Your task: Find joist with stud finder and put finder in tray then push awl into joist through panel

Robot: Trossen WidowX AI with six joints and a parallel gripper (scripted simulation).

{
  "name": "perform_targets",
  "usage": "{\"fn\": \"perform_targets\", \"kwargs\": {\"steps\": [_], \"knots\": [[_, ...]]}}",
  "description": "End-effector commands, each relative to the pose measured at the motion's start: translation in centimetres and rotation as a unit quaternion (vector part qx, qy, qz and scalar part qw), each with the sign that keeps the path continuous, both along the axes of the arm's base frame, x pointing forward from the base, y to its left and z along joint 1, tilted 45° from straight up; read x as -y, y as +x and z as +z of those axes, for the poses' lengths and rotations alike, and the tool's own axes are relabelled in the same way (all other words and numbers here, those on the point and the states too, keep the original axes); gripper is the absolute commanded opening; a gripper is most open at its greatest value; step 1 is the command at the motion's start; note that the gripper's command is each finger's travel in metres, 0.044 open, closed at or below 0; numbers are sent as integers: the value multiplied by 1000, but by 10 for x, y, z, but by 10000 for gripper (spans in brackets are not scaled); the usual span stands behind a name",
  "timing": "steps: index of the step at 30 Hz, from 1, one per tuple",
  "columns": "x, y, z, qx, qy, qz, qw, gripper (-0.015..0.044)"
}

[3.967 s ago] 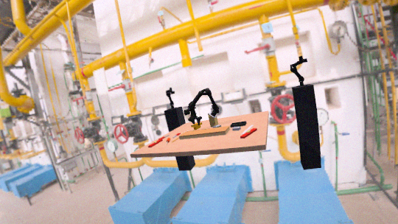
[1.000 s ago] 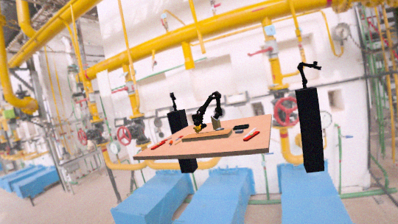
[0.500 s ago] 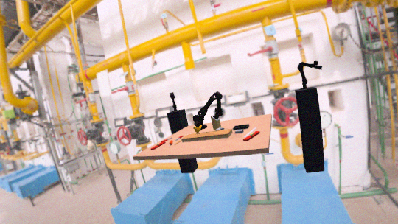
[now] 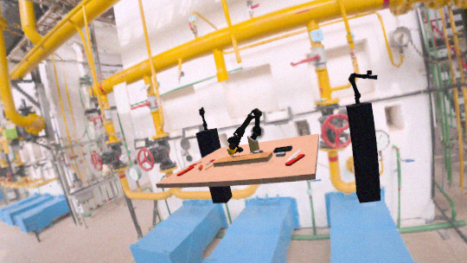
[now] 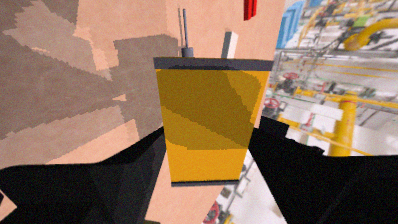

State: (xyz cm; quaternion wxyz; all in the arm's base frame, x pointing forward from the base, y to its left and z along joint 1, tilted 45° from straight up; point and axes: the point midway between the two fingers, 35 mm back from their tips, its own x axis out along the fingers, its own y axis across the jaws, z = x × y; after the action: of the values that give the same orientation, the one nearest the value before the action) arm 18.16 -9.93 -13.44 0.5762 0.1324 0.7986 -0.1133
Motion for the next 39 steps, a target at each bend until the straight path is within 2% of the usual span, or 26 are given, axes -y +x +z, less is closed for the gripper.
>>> {"fn": "perform_targets", "kwargs": {"steps": [1, 8, 28, 39], "knots": [[2, 0, 1, -3, -18, 0, 1000, 0], [0, 1, 2, -8, -42, 5, 999, 0], [-21, 6, -16, -4, -33, 13, 999, 0], [-20, 6, -14, -3, -31, 15, 999, 289]]}}
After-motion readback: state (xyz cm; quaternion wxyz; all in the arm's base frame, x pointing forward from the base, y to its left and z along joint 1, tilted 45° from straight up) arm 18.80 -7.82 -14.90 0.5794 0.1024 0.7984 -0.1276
